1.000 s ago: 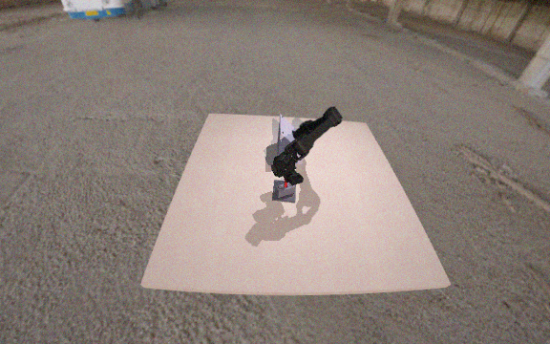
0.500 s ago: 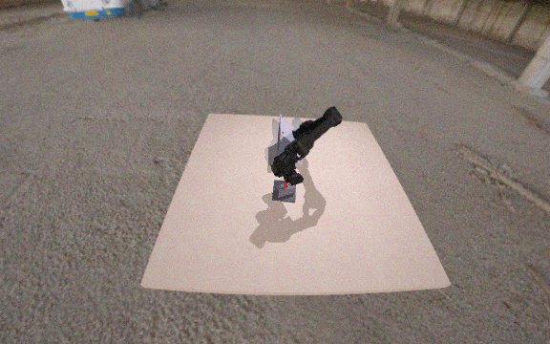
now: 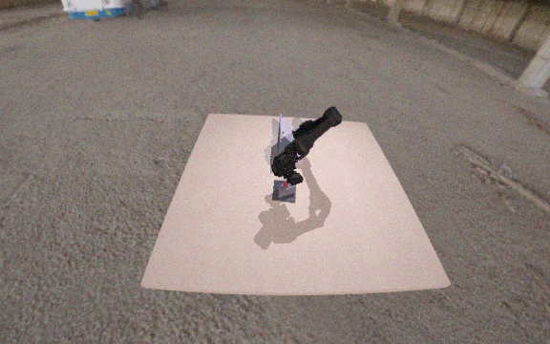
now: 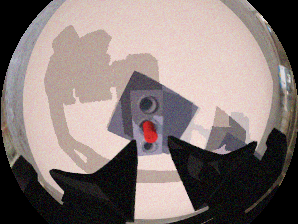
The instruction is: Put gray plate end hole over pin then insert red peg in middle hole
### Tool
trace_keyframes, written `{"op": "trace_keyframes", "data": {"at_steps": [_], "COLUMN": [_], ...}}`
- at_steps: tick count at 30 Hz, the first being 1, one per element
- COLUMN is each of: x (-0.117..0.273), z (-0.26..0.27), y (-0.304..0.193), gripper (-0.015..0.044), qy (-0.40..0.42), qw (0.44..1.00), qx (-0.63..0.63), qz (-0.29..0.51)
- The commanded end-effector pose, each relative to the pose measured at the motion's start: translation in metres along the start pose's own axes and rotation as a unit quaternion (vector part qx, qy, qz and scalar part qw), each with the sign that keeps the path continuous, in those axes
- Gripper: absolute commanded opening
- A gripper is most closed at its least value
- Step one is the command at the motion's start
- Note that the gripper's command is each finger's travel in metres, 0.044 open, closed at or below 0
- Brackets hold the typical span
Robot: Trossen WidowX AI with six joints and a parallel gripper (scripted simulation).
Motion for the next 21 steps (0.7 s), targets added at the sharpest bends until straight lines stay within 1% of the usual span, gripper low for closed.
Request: {"op": "trace_keyframes", "data": {"at_steps": [1,21], "x": [0.003,0.017], "z": [0.000,-0.001], "y": [0.000,-0.002], "gripper": [0.0150,0.0150], "qy": [0.000,0.000], "qw": [1.000,1.000], "qx": [0.000,-0.001], "qz": [0.001,0.001]}}
Point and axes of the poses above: the point midway between the two fingers, 35 mm back from their tips, its own x axis back along the fingers, its own z axis across the jaws, y = z × x, the point moved 8 cm from there along x, back along the fingers, and after that the axes turned 15 degrees about x, right-handed, at the moved point
